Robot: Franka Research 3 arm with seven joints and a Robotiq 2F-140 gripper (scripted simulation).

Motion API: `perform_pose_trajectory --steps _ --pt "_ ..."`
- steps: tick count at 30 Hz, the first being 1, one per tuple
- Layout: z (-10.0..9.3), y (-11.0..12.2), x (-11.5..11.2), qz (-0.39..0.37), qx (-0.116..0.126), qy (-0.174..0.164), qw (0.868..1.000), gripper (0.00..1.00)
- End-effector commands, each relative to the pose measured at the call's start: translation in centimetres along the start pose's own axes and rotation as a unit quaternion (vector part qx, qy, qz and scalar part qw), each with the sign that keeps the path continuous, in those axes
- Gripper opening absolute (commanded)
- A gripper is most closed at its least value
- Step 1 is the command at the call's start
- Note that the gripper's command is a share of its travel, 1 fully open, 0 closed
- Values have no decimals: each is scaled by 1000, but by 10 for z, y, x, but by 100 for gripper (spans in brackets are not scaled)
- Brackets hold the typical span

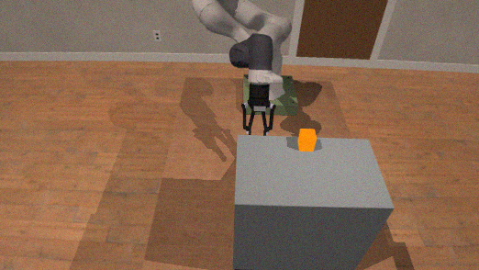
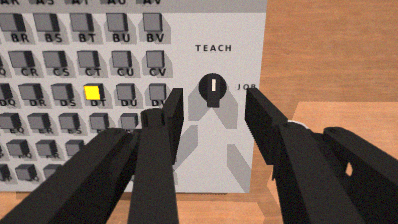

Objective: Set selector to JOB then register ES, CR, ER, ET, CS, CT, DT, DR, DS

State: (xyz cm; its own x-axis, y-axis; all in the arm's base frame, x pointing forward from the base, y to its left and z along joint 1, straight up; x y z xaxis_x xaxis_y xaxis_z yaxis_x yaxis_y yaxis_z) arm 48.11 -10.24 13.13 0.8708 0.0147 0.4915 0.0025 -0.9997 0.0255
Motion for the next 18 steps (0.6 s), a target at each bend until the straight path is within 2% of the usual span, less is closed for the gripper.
perform_pose_trajectory --steps 1,18 --pt "0 1 0 2 -2 0 1000 40" --pt "11 1 0 2 -2 0 1000 40"
Point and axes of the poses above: the point where the finger pads meet when closed, its own z axis out along the fingers, its own y axis across the jaws, x = y × z, the point moved 1 cm from there along -z, back along the fingers, and after that the axes turned 4 degrees about -z, right-handed, at the moved point
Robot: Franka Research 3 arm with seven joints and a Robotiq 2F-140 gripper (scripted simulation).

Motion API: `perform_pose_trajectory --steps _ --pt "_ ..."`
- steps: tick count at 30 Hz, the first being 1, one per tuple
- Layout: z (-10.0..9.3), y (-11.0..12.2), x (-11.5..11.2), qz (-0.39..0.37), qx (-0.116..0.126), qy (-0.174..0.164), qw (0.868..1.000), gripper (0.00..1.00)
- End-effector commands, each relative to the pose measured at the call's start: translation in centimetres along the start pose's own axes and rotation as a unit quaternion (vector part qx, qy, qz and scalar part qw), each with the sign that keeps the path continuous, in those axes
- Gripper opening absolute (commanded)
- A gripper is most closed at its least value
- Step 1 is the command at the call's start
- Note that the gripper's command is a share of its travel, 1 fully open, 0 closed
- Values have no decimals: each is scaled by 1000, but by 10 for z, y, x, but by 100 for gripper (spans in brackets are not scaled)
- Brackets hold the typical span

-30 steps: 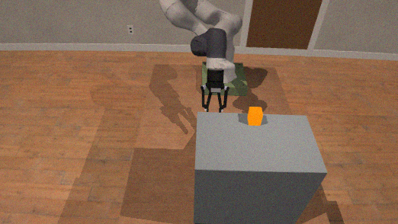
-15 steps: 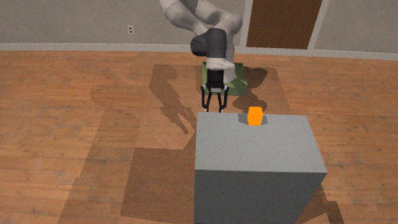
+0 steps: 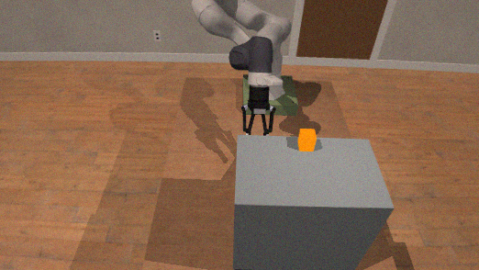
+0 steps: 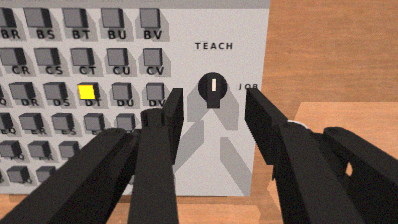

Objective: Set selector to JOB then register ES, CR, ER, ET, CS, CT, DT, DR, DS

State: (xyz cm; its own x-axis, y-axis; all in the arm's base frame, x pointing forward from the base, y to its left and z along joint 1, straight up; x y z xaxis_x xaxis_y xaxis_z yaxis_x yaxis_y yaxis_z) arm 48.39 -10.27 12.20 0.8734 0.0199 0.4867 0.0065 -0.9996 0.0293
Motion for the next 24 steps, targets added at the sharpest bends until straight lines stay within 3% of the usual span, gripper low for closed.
perform_pose_trajectory --steps 1,24 --pt "3 1 2 4 -1 3 1000 40" --pt "19 1 2 4 -1 3 1000 40"
Point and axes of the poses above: the point where the finger pads meet when closed, its own z axis out along the fingers, its own y axis across the jaws, x = y × z, the point moved 1 cm from there along -z, back along the fingers, and after that the axes turned 4 degrees about -z, right-handed, at the moved point
